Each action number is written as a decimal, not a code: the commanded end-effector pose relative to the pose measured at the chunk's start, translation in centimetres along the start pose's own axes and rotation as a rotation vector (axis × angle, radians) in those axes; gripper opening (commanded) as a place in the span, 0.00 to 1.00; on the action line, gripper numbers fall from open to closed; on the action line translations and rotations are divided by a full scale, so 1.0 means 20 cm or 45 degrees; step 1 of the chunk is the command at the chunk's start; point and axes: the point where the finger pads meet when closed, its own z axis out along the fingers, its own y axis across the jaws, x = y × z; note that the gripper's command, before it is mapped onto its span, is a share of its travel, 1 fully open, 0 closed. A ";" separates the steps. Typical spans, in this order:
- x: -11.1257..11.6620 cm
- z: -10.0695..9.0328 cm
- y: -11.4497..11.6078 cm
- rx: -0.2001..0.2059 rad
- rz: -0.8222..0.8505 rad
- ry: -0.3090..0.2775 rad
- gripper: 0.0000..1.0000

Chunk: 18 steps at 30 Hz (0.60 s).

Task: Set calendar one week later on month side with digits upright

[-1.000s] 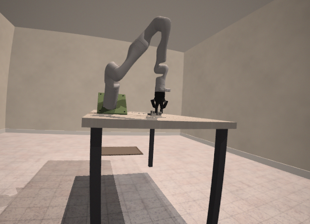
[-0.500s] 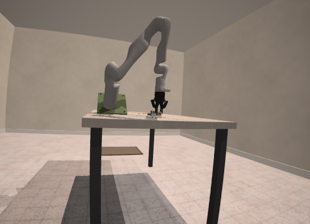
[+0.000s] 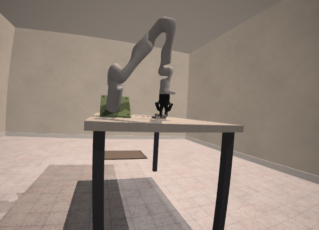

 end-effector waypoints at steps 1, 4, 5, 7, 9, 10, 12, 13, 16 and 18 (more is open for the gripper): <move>0.00 0.01 0.00 0.003 0.006 0.001 0.26; -0.01 0.01 0.00 0.002 0.007 0.001 0.26; -0.01 0.01 0.01 0.002 0.007 0.001 0.26; -0.01 0.01 0.01 0.002 0.007 0.001 0.26; -0.01 0.01 0.01 0.003 0.007 0.001 0.26; -0.01 0.01 0.01 0.003 0.007 0.001 0.26; -0.01 0.01 0.01 0.003 0.007 0.001 0.26; -0.01 0.01 0.01 0.003 0.007 0.001 0.26; -0.01 0.01 0.01 0.003 0.008 0.000 0.26; -0.01 0.01 0.01 0.003 0.008 0.000 0.26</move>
